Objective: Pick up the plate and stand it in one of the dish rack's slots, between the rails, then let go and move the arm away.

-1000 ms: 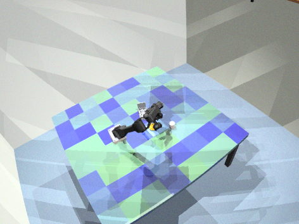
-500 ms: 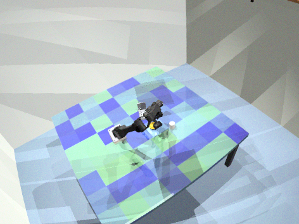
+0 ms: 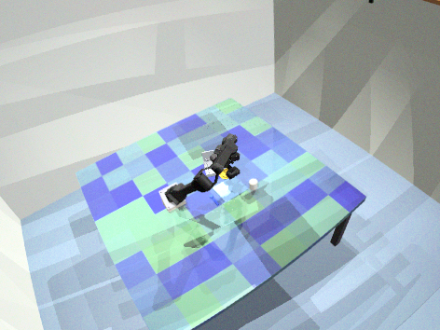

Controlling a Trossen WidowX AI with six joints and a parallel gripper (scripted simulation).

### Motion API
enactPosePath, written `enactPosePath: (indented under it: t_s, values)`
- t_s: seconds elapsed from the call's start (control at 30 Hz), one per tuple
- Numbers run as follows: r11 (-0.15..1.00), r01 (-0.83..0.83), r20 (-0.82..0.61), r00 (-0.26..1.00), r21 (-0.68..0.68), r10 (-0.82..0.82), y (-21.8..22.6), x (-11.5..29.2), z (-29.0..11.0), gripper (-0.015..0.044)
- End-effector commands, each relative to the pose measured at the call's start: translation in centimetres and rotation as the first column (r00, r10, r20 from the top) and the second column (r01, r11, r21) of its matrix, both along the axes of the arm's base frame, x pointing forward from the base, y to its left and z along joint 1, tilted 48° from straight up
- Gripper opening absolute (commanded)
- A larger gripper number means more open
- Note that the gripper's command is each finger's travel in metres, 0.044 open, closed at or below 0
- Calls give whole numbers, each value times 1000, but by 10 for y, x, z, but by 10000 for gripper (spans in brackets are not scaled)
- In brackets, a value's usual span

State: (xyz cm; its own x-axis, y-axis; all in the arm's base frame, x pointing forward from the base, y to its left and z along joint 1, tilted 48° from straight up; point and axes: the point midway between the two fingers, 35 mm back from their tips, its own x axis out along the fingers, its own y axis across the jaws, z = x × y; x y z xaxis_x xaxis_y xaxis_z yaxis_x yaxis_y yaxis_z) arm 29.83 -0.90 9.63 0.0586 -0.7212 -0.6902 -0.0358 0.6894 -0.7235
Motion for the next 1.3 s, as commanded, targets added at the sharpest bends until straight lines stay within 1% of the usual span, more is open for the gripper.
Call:
enactPosePath:
  t_s: [0.0, 0.47, 0.63, 0.7, 0.9, 1.13, 1.27]
  values:
    - [1000, -15, 1, 1000, 6, 15, 17, 1, 14, 0]
    - [999, -55, -11, 998, 4, 55, 59, 1, 53, 0]
    - [998, -58, -12, 998, 3, 58, 63, 1, 57, 0]
    - [999, -41, 0, 999, 4, 41, 66, 1, 54, 0]
    - [994, 110, 114, 987, 16, -111, 92, -6, 25, 0]
    - [957, 287, 257, 923, 31, -285, 121, -19, -9, 0]
    - [946, 323, 288, 903, 35, -319, 126, -23, -16, 0]
